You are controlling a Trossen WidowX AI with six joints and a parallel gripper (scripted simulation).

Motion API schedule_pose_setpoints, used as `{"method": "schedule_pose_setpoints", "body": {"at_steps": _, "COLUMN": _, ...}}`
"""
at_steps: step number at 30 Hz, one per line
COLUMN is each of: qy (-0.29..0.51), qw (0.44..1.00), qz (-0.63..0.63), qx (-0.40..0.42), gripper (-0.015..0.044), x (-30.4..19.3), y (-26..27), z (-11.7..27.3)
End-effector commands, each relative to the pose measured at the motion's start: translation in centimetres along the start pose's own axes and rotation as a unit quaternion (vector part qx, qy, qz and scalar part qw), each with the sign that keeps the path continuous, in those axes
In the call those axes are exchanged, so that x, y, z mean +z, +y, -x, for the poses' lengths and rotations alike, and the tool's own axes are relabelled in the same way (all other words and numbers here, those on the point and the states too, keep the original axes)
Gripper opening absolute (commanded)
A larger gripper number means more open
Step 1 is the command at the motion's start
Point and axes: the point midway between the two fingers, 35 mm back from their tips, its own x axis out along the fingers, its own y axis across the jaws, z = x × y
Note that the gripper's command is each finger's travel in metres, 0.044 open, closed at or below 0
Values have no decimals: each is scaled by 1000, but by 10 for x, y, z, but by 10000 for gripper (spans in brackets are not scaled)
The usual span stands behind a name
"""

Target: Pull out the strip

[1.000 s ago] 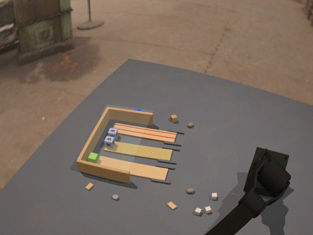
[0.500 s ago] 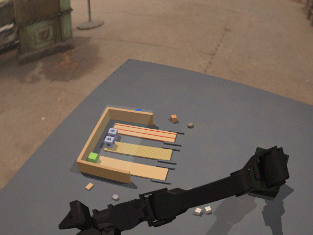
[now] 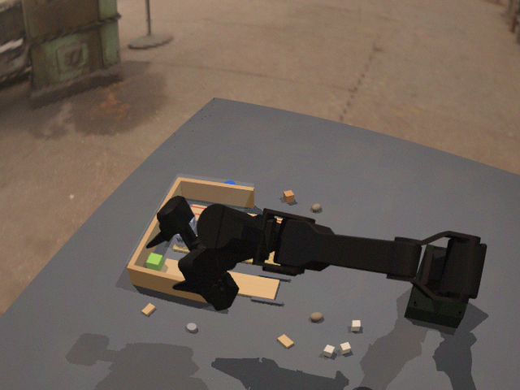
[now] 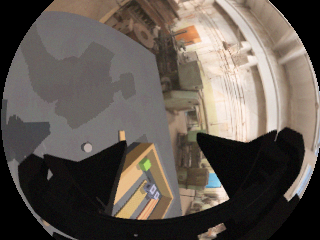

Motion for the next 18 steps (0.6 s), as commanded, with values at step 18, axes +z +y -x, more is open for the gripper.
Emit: {"method": "schedule_pose_setpoints", "body": {"at_steps": 18, "qy": 104, "qw": 731, "qz": -671, "qx": -64, "gripper": 400, "x": -213, "y": 29, "z": 182}}
